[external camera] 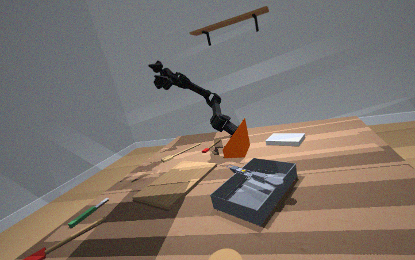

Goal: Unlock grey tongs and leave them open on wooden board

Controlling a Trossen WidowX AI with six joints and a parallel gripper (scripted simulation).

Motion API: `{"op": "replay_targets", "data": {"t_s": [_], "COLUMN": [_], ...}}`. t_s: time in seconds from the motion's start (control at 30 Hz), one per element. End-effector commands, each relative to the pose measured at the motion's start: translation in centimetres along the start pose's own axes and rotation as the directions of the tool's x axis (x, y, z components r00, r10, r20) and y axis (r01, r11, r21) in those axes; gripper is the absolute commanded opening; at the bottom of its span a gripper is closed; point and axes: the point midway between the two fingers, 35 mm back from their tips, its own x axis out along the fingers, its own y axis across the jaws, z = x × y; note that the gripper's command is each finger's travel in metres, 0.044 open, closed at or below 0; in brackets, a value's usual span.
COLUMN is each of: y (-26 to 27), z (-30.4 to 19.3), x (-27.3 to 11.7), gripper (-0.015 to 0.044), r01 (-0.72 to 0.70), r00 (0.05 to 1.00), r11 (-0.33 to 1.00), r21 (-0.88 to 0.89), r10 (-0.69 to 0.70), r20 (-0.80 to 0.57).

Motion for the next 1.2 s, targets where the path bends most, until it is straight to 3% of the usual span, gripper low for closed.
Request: {"op": "replay_targets", "data": {"t_s": [0.0,0.17,0.33,0.6,0.83,0.97,1.17], "y": [-0.1,-1.4,-3.6,-10.8,-20.8,-24.0,-33.3], "z": [0.0,0.3,0.3,0.5,-1.9,-3.2,-6.9], "x": [0.1,1.9,4.3,12.1,18.5,19.7,21.9], "gripper": [0.0374,0.0260,0.0260,0.0260,0.0260,0.0260,0.0260], "r01": [0.004,0.047,0.129,0.356,0.558,0.583,0.623], "r00": [1.000,0.999,0.991,0.930,0.778,0.720,0.520], "r11": [1.000,0.999,0.992,0.925,0.743,0.671,0.428], "r21": [0.000,0.008,0.004,-0.132,-0.369,-0.458,-0.654], "r10": [-0.004,-0.047,-0.129,-0.364,-0.623,-0.688,-0.852], "r20": [0.001,-0.011,-0.039,-0.046,-0.077,-0.092,-0.063]}}
